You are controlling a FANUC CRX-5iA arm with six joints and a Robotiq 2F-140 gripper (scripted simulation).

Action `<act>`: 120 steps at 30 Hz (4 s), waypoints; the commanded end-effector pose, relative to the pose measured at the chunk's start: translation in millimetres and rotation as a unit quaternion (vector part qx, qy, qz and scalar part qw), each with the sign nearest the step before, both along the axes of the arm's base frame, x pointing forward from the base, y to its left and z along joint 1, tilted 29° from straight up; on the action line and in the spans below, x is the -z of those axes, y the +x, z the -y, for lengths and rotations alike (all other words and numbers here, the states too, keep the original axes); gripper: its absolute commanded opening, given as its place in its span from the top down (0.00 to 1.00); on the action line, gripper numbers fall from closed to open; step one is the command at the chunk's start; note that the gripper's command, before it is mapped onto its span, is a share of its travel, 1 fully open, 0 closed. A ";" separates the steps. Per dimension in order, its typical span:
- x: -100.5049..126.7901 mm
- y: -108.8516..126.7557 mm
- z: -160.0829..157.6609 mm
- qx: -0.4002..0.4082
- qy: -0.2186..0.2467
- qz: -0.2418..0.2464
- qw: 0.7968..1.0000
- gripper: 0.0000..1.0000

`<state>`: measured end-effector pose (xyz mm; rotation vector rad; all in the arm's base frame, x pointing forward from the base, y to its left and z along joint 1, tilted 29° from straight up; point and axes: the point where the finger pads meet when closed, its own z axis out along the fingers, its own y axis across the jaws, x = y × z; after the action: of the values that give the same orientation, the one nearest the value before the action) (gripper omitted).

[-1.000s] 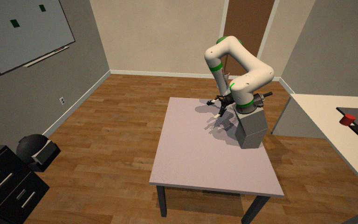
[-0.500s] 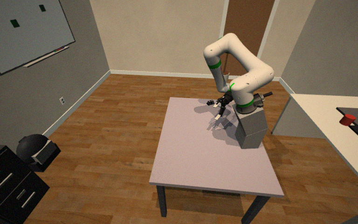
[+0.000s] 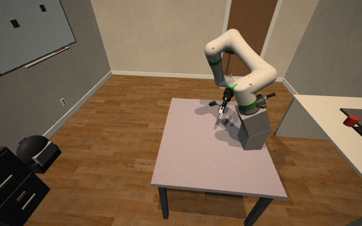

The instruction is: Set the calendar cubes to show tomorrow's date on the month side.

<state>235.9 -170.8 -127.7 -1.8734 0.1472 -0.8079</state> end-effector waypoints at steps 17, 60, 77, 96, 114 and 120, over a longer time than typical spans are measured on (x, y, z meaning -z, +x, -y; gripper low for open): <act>71.8 -9.0 182.6 -0.042 -0.335 -0.003 0.941 0.00; 30.6 -21.4 407.5 -0.087 -0.607 -0.023 0.790 0.00; 35.1 -18.8 407.3 0.073 -0.496 -0.145 0.853 0.00; 39.9 -15.9 407.0 0.238 -0.348 -0.266 0.867 0.00; 44.6 -13.2 406.7 0.386 -0.180 -0.368 0.827 0.00; 46.3 -12.3 406.6 0.431 -0.119 -0.398 0.801 0.00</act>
<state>223.0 -577.2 -172.8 -2.4024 1.4266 -0.5982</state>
